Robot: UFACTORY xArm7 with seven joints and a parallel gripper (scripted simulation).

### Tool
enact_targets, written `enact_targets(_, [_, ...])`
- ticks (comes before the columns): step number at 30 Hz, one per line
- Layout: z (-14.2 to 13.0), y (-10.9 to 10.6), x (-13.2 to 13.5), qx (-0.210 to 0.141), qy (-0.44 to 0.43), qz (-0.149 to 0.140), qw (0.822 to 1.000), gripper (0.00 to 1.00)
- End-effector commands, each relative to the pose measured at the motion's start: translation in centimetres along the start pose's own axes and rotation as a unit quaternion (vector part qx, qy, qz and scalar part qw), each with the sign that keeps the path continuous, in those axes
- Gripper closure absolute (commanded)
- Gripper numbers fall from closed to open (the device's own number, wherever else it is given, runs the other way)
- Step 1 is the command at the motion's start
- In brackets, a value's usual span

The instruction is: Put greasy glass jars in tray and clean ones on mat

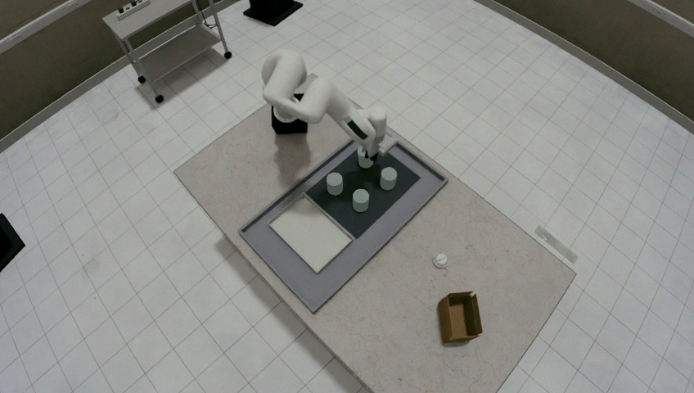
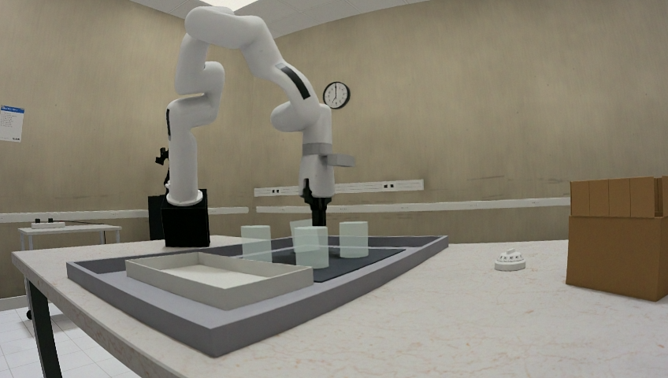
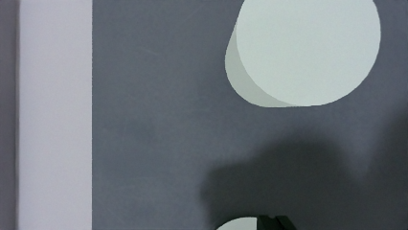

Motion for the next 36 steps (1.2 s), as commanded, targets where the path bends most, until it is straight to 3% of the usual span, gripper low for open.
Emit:
enact_targets(1, [0.0, -0.1, -0.1, 0.001, 0.000, 0.001, 1.000, 1.00])
enact_targets(11, [-0.1, -0.2, -0.1, 0.001, 0.000, 0.001, 1.000, 1.00])
enact_targets(21, [2.3, 0.5, 0.1, 0.001, 0.000, 0.001, 1.000, 1.00])
enact_targets(36, [2.3, 0.5, 0.1, 0.001, 0.000, 0.001, 1.000, 1.00])
Point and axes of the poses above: the point where the finger pads meet when closed, its own y axis out along the fingers, its own x axis across the jaws, z = x × y, the point moved 4 cm from there along -y, back along the fingers, and after that the axes turned 4 degrees about -y, right-handed, at the moved point
